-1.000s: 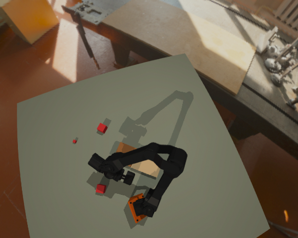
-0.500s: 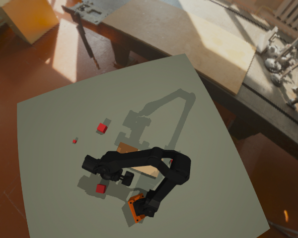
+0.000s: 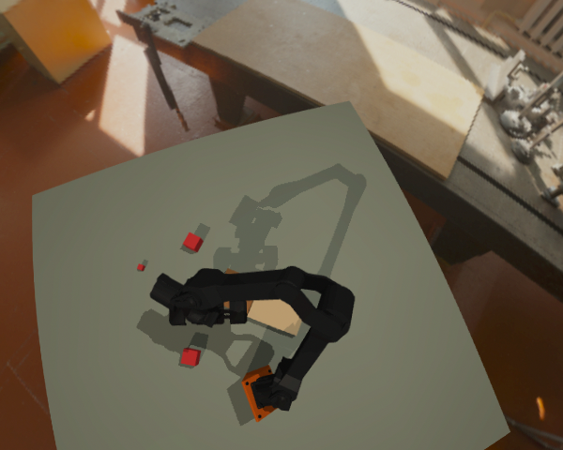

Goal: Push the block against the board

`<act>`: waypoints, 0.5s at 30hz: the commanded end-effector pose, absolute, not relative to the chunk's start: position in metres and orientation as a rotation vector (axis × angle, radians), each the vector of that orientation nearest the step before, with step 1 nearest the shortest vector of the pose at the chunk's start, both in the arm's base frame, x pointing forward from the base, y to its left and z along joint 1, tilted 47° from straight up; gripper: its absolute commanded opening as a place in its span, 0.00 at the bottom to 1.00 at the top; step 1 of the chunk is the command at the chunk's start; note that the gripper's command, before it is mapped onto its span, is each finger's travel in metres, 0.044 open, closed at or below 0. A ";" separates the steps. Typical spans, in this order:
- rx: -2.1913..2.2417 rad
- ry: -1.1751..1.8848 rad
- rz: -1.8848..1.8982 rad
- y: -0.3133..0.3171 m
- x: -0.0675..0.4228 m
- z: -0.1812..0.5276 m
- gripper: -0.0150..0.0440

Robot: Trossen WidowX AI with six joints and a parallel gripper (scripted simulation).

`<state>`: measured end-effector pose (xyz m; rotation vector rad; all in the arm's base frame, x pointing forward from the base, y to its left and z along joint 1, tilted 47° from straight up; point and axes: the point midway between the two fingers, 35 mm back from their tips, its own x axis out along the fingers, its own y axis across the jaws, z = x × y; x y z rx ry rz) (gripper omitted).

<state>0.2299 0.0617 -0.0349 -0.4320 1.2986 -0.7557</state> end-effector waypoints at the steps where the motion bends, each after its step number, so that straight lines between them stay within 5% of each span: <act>1: -0.543 1.353 -0.674 0.063 0.242 -0.034 0.25; 15: -0.916 1.520 -0.349 0.064 0.283 -0.029 0.25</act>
